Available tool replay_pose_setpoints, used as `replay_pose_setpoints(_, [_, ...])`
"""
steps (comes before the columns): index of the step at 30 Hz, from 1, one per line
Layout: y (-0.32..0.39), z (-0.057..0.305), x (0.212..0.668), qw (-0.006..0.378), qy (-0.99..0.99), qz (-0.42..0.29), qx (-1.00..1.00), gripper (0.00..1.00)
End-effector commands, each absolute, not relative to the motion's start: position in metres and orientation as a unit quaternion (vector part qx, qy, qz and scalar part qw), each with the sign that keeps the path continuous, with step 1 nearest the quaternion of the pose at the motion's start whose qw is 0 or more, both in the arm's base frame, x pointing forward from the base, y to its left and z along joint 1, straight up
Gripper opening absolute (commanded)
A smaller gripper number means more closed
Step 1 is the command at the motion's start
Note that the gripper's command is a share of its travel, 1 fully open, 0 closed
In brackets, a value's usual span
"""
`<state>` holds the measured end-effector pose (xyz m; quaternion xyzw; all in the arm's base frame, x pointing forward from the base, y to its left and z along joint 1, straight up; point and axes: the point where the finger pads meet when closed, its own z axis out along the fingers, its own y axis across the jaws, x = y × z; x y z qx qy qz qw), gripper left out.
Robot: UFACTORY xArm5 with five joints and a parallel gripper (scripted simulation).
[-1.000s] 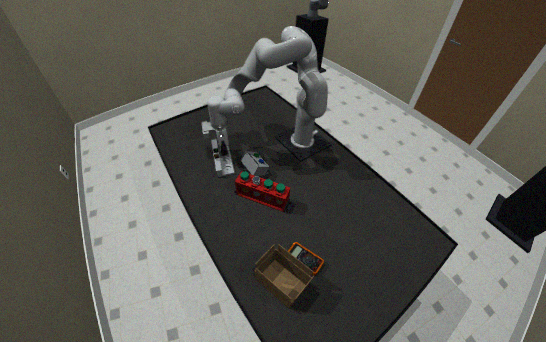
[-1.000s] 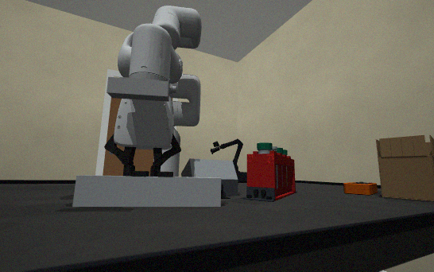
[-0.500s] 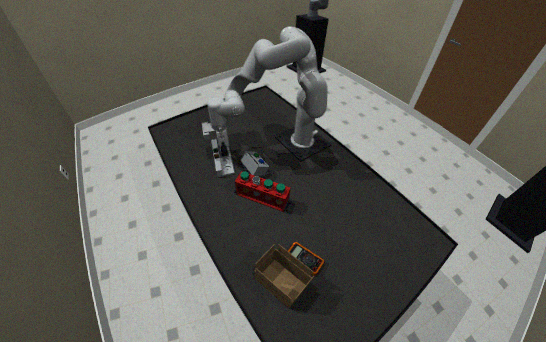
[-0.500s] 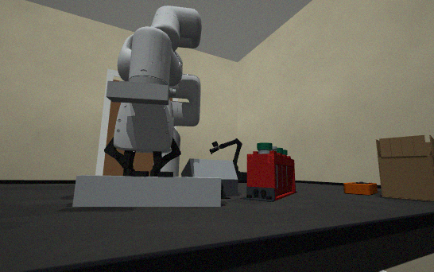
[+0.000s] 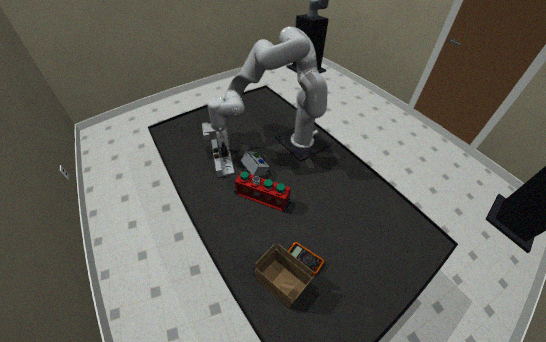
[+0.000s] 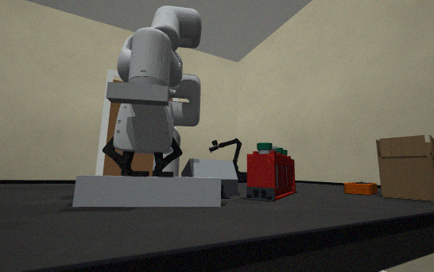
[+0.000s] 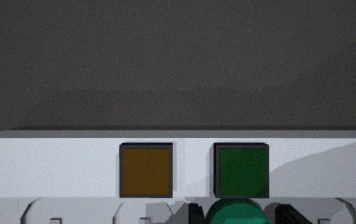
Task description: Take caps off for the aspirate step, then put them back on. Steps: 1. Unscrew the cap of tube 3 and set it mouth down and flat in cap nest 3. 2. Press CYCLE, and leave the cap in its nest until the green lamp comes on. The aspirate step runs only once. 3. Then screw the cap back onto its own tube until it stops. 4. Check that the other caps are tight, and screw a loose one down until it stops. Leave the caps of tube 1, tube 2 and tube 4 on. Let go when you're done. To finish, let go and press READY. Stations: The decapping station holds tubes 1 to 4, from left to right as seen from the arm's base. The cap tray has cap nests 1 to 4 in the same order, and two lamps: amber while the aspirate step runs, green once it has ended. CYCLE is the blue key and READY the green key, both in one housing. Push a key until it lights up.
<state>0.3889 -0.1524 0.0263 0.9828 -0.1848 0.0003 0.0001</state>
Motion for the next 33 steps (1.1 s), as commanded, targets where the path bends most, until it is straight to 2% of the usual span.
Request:
replay_pose_setpoints(1, [-0.153, 0.027, 0.390, 0.000, -0.185, 0.002, 0.983, 0.46])
replay_pose_setpoints(8, [-0.153, 0.032, 0.390, 0.000, -0.185, 0.002, 0.983, 0.46])
replay_pose_setpoints(33, [-0.153, 0.148, 0.390, 0.000, -0.185, 0.002, 0.983, 0.46])
